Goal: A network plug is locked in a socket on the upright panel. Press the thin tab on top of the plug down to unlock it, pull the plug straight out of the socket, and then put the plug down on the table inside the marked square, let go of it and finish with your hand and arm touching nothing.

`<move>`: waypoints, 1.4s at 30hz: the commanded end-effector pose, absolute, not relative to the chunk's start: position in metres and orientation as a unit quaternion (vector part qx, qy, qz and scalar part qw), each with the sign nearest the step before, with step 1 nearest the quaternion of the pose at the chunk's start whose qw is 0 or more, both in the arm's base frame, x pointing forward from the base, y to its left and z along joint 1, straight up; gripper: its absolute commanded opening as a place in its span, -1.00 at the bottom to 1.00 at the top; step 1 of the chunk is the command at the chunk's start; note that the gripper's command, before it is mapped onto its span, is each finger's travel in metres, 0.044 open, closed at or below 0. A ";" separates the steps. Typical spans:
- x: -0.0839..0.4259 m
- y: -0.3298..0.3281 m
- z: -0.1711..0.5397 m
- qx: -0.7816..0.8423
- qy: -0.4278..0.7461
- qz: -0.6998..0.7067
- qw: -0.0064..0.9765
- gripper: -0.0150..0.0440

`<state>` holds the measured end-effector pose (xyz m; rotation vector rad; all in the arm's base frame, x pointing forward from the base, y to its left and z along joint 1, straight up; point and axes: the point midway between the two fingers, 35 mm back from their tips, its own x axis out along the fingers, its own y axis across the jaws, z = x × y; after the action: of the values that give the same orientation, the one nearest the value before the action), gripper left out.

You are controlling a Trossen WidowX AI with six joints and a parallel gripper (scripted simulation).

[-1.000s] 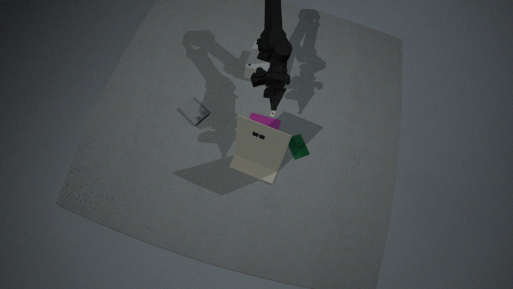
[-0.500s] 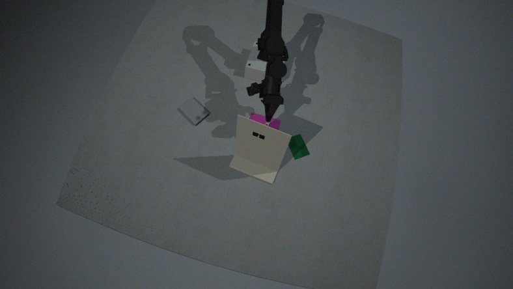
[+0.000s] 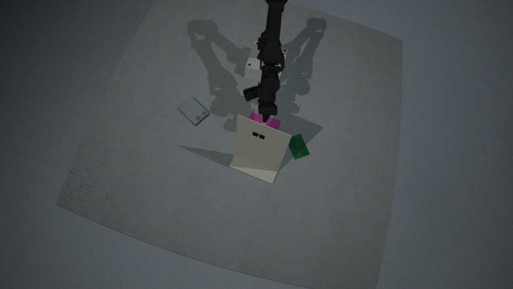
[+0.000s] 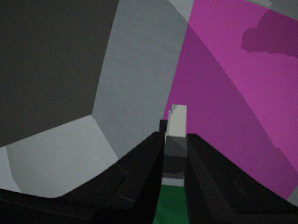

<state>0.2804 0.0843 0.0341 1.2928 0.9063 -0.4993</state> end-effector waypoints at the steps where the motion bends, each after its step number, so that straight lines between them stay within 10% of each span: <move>1: 0.281 0.084 0.032 0.576 0.407 -0.226 0.672 -0.49; 42: 0.284 0.085 -0.012 0.576 0.407 -0.226 0.672 -0.49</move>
<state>0.2853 0.0849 -0.0072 1.2946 0.9115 -0.5058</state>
